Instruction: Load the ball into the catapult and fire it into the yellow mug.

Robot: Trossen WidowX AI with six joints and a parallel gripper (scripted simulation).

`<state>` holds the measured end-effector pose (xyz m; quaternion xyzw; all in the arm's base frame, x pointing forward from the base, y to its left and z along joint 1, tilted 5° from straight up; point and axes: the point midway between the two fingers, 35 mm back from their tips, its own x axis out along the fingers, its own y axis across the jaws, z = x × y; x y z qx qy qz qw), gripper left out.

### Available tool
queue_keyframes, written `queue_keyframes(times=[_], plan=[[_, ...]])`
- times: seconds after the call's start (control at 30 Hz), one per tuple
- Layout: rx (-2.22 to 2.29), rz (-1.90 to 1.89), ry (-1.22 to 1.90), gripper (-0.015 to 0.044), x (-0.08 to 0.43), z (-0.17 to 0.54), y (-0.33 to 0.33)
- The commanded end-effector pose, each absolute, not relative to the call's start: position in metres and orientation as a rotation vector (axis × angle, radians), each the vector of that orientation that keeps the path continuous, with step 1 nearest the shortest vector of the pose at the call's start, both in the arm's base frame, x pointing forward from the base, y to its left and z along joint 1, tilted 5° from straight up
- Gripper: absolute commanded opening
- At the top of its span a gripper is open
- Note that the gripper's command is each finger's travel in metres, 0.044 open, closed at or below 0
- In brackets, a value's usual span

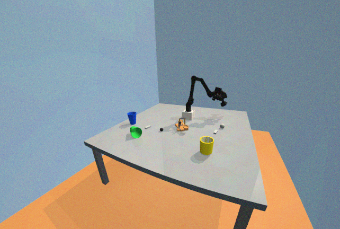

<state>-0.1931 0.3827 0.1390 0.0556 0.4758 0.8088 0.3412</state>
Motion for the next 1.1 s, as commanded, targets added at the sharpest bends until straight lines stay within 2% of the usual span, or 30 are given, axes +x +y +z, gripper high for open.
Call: queue_keyframes(times=[0.0,0.47,1.07], plan=[[0.195,1.947,1.305,0.044,-0.162,0.134,0.398],[0.355,1.473,1.45,0.044,-0.058,0.114,0.42],[0.594,0.861,1.551,0.044,0.068,0.088,0.401]])
